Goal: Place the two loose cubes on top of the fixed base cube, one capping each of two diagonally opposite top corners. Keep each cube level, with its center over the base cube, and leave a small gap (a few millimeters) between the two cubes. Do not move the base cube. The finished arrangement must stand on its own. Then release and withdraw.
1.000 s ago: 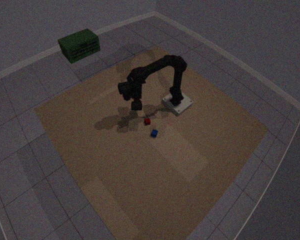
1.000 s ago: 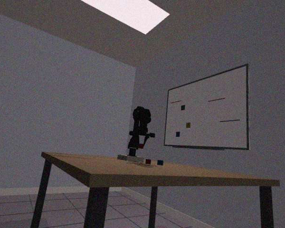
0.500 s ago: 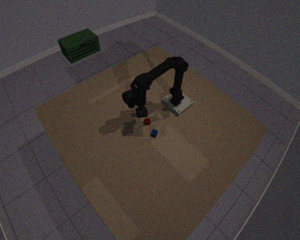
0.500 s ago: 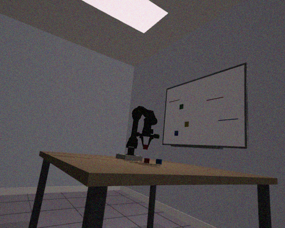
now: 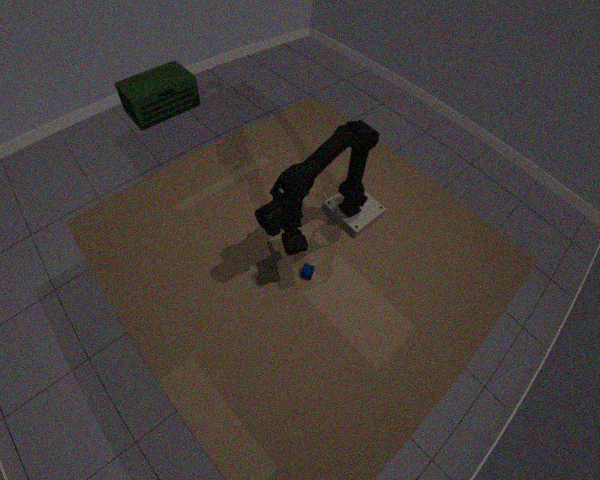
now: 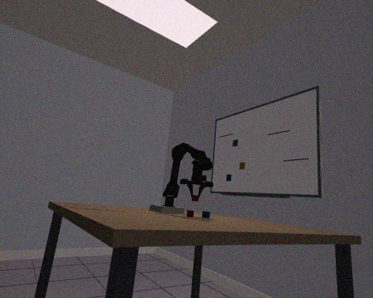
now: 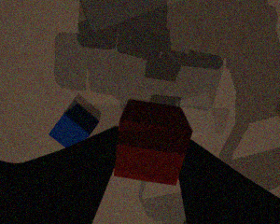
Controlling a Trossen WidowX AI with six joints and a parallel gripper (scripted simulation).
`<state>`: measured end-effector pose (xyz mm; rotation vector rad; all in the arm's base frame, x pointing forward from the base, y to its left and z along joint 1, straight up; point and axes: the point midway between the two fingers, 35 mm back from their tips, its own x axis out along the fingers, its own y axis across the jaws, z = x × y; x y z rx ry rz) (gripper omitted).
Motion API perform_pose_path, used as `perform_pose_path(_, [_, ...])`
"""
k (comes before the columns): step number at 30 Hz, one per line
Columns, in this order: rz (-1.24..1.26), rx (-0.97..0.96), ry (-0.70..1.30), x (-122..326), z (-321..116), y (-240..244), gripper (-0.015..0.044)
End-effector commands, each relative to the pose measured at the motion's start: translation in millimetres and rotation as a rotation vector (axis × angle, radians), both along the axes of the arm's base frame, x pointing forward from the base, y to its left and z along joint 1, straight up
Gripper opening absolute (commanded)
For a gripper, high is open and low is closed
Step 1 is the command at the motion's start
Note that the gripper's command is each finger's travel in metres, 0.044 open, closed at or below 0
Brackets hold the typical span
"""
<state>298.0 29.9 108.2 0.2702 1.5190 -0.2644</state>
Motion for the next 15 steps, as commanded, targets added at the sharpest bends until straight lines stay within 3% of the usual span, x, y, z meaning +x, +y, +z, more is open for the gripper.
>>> perform_pose_path(1, [0.019,0.002,0.004,-3.3,-3.6,10.6,0.0105])
perform_pose_path(15, [0.115,0.003,0.005,-16.6,-13.1,52.2,0.0105])
